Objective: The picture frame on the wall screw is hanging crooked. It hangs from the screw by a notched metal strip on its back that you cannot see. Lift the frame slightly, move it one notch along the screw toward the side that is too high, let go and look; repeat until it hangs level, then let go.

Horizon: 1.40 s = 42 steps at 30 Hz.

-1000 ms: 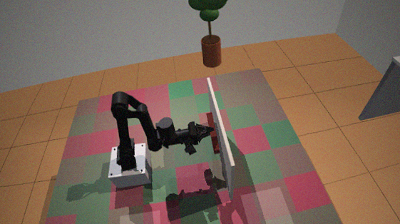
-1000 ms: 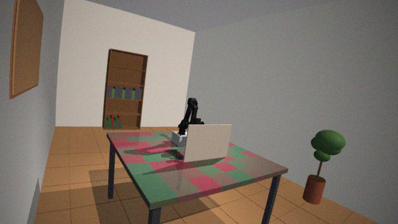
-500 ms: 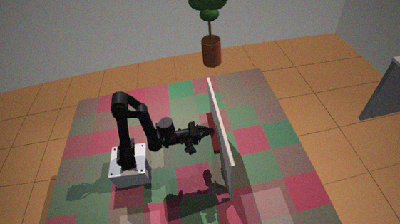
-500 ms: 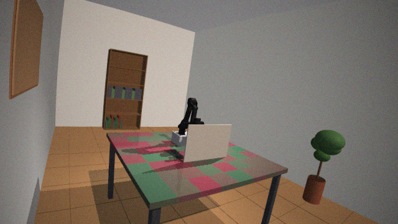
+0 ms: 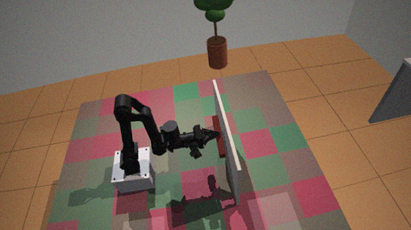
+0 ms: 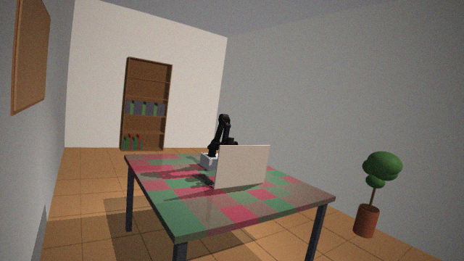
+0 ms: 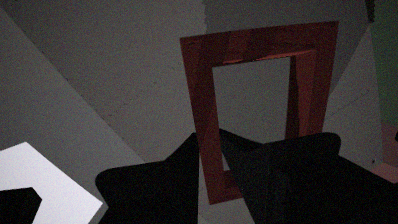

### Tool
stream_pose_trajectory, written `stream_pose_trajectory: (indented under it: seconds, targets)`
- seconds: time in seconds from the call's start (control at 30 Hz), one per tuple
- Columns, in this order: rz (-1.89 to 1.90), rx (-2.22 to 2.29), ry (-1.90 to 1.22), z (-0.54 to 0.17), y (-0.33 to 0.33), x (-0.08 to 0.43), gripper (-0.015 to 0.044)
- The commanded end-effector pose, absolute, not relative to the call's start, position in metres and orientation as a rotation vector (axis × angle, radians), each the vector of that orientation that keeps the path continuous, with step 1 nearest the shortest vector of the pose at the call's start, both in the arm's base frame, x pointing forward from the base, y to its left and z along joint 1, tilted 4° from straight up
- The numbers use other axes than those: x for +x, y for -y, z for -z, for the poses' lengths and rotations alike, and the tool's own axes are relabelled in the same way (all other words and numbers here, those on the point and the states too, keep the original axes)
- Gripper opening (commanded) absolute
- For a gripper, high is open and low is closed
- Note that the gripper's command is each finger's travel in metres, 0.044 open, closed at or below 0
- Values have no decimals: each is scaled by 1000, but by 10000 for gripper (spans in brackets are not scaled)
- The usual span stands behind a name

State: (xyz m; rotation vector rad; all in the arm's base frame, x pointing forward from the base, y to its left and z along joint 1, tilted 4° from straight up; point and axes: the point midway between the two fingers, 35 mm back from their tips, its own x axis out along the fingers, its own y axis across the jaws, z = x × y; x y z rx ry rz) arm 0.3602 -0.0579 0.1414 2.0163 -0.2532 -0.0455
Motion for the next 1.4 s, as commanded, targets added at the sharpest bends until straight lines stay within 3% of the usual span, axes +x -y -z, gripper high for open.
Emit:
stream_pose_trajectory:
  seconds: [0.0, 1.37]
  targets:
    - [42, 2019, 250, -143, 58, 360, 0]
    - [41, 2019, 250, -151, 63, 359, 0]
